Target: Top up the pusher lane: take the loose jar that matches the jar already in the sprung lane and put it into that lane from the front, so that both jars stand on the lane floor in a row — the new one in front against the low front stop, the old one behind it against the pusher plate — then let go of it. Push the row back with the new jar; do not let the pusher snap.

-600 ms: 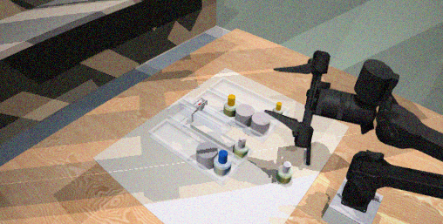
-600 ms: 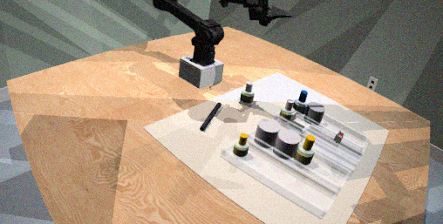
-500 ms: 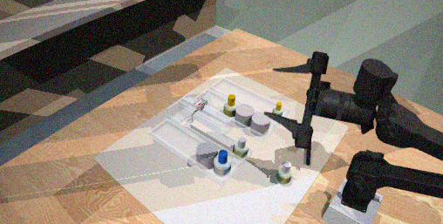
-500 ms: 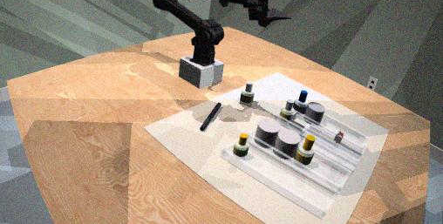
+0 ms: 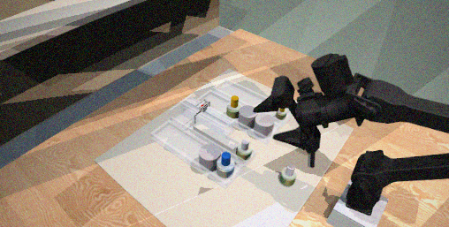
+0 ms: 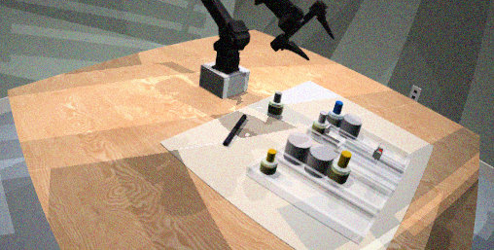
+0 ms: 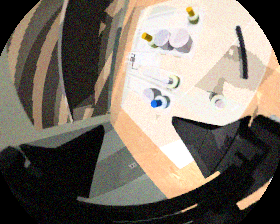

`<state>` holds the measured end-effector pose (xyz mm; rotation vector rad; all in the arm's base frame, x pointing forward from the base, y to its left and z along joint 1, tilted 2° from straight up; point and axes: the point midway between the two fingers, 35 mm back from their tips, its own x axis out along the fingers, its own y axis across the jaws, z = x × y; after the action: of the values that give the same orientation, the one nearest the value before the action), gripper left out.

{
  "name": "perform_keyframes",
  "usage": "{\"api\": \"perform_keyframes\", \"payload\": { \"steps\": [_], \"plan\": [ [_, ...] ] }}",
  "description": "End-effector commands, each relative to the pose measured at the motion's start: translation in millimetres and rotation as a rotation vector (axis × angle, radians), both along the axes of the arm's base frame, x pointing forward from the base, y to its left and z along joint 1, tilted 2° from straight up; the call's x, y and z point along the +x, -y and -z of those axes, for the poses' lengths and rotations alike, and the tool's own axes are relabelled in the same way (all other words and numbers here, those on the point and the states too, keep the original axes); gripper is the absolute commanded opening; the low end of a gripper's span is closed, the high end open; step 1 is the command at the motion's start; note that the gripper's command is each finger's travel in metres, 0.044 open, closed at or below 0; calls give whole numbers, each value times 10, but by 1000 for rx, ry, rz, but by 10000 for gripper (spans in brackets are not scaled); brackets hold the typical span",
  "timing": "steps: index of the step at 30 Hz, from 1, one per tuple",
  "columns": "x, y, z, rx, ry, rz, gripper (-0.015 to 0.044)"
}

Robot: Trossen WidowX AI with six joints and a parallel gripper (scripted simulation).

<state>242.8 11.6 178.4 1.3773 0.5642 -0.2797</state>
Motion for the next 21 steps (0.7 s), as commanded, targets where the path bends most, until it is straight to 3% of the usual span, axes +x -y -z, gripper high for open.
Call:
{"api": "perform_keyframes", "payload": {
  "steps": [1, 9, 21],
  "plan": [
    [-241, 181, 710, -571, -521, -560, 440],
    [-489, 291, 913, -713, -736, -1005, 440],
    [-490, 316, 916, -716, -740, -1017, 440]
  ]
}}
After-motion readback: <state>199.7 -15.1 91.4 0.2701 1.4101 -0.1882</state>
